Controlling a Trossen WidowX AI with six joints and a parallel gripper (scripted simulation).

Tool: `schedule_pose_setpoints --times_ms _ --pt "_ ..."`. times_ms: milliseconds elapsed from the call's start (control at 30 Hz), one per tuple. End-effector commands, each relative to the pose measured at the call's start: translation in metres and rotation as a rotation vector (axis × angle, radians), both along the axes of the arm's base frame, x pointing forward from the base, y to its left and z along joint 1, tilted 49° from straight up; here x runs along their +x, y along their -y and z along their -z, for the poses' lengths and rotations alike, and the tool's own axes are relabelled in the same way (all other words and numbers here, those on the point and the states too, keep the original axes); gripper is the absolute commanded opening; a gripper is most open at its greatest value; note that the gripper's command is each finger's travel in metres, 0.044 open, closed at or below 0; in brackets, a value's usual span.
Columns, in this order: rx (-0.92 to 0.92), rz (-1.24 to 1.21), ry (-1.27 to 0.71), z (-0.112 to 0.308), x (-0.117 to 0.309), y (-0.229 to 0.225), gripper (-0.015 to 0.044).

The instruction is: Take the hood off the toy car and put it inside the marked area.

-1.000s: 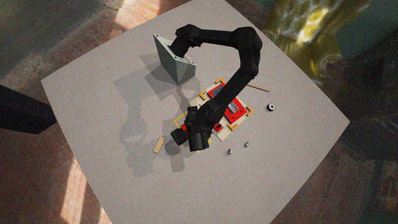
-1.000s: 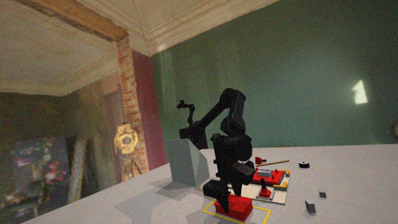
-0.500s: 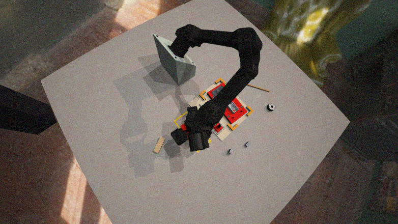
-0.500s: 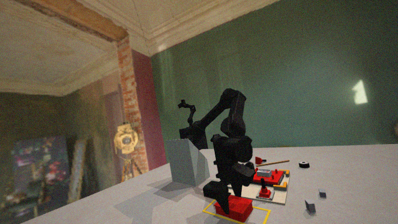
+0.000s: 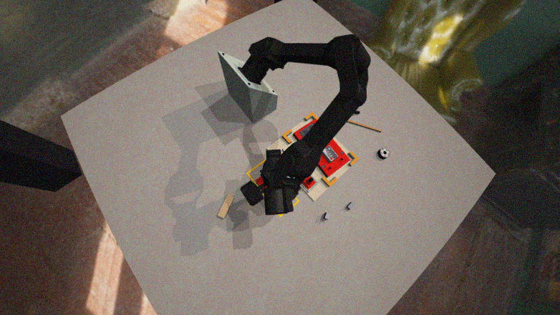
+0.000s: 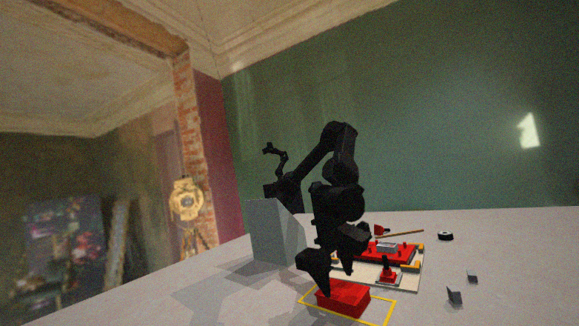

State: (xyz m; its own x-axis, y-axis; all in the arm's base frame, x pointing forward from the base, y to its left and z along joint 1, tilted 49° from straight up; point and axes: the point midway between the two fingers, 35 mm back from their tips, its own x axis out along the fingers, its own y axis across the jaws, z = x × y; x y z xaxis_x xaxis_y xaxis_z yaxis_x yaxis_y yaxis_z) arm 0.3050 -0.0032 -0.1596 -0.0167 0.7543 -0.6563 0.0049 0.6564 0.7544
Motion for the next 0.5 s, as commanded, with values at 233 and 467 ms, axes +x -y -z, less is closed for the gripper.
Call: schedule_pose_setpoints --times_ms 233,467 --pt "-0.006 0.007 0.018 -0.0328 0.0029 0.0388 0.0440" --pt "-0.006 0.007 0.018 -0.0328 0.0029 0.0388 0.0440"
